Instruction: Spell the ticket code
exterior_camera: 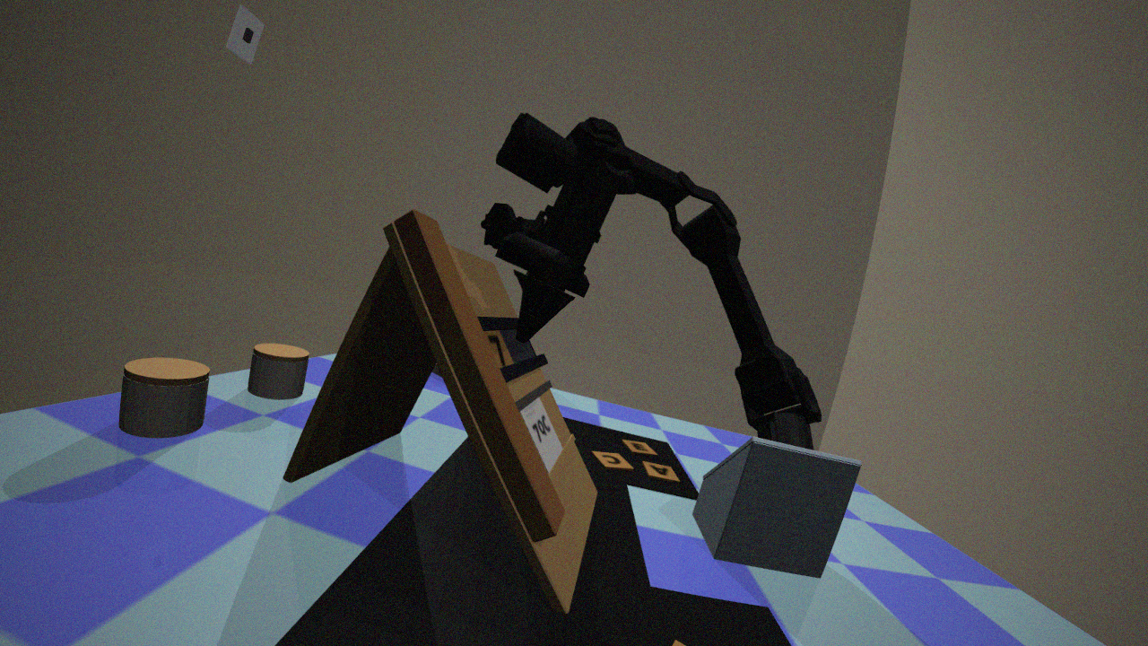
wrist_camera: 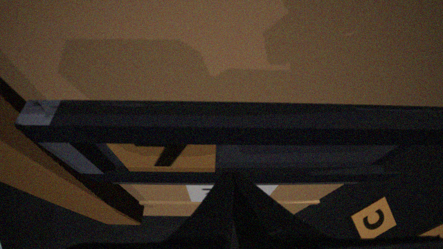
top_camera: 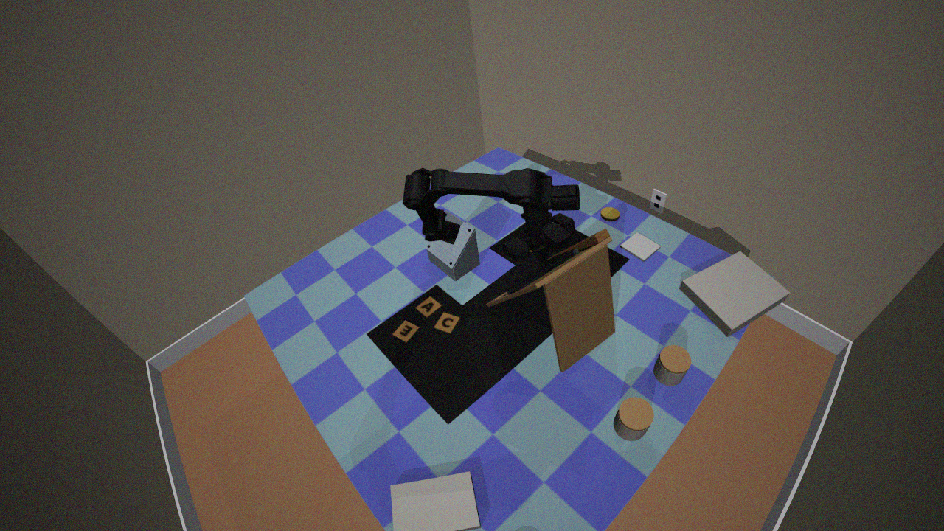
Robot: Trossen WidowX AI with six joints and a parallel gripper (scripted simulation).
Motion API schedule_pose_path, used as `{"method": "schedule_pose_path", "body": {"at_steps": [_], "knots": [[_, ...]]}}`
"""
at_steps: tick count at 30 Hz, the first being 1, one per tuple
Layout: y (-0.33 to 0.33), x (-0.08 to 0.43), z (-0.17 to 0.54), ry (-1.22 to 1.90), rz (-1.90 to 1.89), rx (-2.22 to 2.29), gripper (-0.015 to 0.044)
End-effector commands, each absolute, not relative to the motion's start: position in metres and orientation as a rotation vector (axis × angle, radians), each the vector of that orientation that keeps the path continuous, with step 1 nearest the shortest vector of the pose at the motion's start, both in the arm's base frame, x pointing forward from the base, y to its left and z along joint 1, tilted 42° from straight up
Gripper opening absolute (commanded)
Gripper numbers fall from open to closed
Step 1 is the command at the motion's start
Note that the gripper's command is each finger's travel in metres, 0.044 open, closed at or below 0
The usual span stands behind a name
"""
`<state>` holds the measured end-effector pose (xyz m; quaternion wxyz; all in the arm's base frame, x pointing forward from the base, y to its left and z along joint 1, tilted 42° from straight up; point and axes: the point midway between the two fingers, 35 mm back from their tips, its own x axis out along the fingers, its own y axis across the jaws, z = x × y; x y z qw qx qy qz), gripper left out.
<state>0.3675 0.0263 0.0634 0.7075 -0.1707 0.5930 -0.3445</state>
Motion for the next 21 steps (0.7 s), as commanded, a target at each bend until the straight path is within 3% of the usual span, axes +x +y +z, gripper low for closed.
{"method": "schedule_pose_path", "body": {"at_steps": [1,21], "knots": [[0.0244,0.3695,0.0619,1.317,-0.765,-0.385,0.0],[0.0177,0.3759,0.0581,1.316,-0.765,-0.385,0.0]]}}
